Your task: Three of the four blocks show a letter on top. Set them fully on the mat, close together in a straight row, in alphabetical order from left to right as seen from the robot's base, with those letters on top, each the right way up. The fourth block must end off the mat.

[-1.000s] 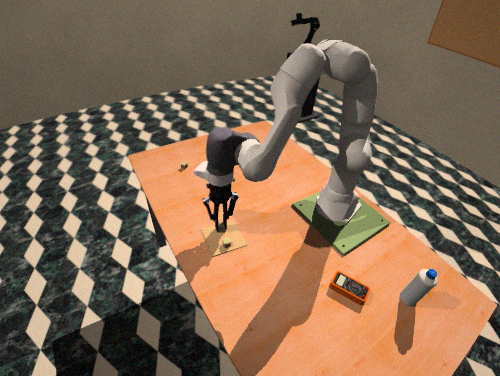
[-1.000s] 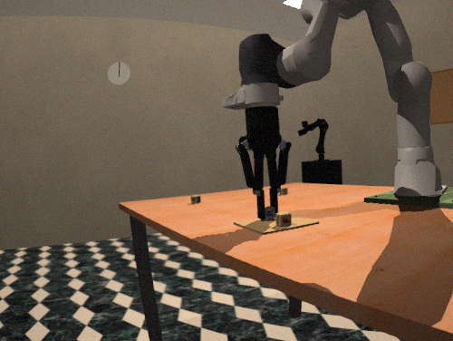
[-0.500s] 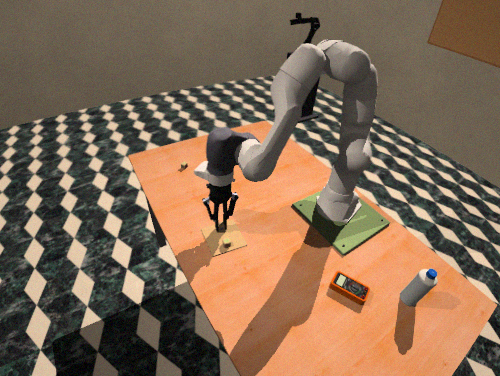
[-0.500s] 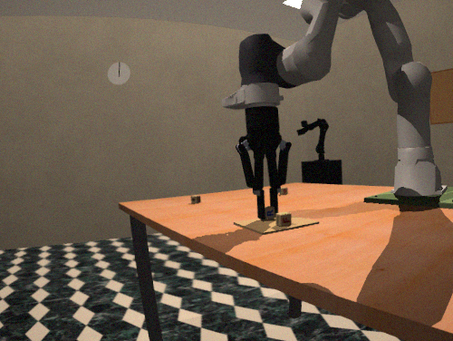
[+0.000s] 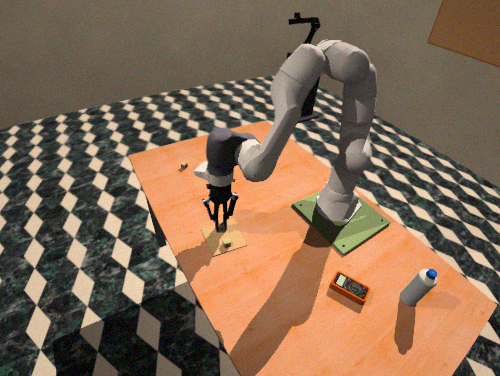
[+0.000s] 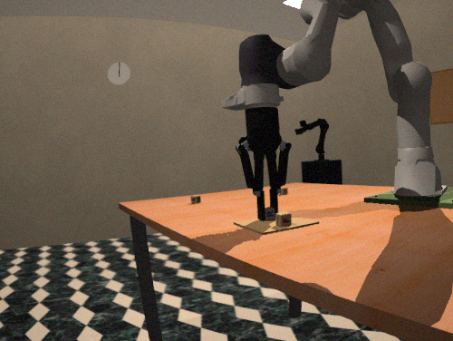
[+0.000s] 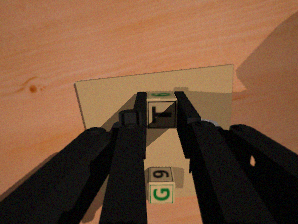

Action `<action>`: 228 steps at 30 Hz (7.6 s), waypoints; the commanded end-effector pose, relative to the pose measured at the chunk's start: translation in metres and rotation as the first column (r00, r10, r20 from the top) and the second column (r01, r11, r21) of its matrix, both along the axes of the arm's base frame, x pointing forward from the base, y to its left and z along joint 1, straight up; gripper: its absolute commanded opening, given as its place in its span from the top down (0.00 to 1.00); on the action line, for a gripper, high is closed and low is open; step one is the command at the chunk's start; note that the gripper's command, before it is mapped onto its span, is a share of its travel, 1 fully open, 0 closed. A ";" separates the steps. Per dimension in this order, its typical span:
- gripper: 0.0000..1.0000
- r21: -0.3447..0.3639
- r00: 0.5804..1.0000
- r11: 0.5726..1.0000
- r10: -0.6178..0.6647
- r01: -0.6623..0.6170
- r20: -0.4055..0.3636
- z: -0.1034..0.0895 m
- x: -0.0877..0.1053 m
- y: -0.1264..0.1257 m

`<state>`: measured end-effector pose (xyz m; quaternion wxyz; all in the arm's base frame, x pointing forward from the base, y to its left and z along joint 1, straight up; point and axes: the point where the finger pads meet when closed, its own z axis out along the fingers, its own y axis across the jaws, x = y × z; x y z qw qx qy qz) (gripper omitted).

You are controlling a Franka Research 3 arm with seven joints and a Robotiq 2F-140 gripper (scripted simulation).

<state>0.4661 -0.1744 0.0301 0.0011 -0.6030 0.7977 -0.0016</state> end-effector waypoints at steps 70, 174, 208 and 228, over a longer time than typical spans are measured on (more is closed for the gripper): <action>0.68 -0.002 1.000 1.000 -0.003 0.003 0.002 0.000 0.001 0.000; 0.57 -0.001 0.996 0.996 -0.084 0.084 0.003 0.077 -0.372 -0.351; 0.57 -0.001 0.996 0.996 -0.084 0.084 0.003 0.077 -0.372 -0.351; 0.57 -0.001 0.996 0.996 -0.084 0.084 0.003 0.067 -0.372 -0.351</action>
